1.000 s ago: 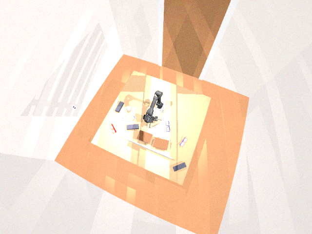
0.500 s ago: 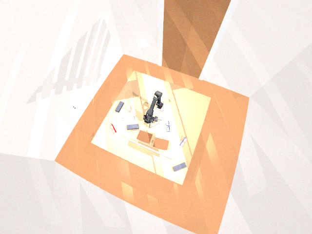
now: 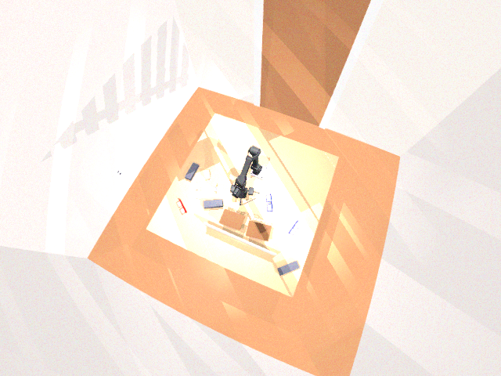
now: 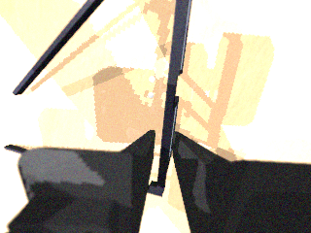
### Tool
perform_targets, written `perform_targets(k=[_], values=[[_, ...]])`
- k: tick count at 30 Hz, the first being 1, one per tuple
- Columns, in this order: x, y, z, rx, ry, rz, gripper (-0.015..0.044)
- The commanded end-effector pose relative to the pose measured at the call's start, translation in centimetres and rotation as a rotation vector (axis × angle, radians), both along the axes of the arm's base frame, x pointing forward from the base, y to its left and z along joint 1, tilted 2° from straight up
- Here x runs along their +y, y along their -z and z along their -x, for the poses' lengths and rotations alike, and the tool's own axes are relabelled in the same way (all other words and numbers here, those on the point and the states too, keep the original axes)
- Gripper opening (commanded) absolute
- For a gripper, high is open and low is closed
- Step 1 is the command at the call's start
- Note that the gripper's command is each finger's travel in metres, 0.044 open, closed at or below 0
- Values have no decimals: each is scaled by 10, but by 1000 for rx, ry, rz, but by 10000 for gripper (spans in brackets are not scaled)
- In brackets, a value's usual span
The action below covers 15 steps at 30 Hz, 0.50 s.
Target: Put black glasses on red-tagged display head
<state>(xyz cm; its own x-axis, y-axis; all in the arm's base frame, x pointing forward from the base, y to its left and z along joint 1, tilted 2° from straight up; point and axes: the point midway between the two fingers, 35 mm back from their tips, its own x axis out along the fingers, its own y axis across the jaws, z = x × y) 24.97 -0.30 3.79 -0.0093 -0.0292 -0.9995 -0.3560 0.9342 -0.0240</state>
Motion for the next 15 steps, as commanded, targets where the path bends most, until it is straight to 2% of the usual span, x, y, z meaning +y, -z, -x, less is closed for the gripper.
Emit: perform_targets(k=[1, 7, 15], values=[[0, 0, 0, 0, 0, 0, 40], [0, 0, 0, 0, 0, 0, 0], [0, -8, -2, 0, 0, 0, 0]])
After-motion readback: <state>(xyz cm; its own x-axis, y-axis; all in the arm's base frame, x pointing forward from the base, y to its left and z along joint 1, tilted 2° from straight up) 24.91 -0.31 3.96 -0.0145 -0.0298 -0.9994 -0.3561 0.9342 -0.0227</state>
